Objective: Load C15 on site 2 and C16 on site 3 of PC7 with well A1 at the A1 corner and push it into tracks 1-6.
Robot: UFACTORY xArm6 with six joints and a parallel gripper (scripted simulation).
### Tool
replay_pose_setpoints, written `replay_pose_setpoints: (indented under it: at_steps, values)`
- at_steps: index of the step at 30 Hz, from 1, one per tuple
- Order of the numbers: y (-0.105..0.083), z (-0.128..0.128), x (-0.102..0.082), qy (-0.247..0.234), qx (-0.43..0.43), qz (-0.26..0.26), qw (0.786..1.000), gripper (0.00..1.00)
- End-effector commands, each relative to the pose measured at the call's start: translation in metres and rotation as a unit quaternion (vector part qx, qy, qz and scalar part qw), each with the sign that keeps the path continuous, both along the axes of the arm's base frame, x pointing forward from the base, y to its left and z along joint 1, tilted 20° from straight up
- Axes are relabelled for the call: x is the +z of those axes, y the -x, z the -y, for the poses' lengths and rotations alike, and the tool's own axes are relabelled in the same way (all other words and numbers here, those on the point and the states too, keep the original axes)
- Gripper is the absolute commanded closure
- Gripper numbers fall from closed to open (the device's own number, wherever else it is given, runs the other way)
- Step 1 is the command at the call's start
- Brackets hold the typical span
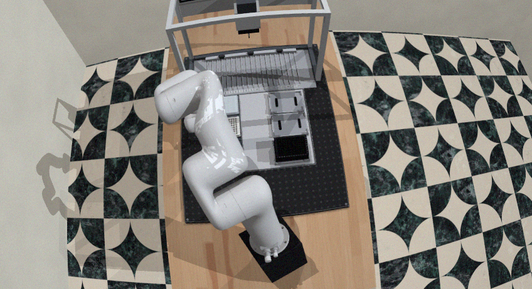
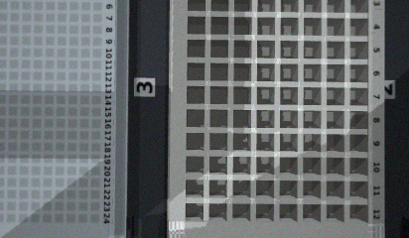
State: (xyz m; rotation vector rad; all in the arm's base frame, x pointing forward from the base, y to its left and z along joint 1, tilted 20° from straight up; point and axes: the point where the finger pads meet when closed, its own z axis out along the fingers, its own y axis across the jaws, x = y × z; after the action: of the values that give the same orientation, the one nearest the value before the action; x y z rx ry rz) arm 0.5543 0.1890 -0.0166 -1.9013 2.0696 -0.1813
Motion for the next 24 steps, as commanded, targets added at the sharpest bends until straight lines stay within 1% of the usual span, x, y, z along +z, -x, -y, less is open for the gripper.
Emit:
replay_pose_setpoints:
  at_steps: [1, 11, 24]
  values:
    - [-0.0009, -0.0001, 0.0014, -0.001, 0.000, 0.001, 1.000, 0.00]
    - [-0.0009, -0.0002, 0.0014, -0.001, 0.000, 0.001, 1.000, 0.00]
    - [-0.0014, -0.0073, 0.0025, -0.001, 0.000, 0.001, 1.000, 0.00]
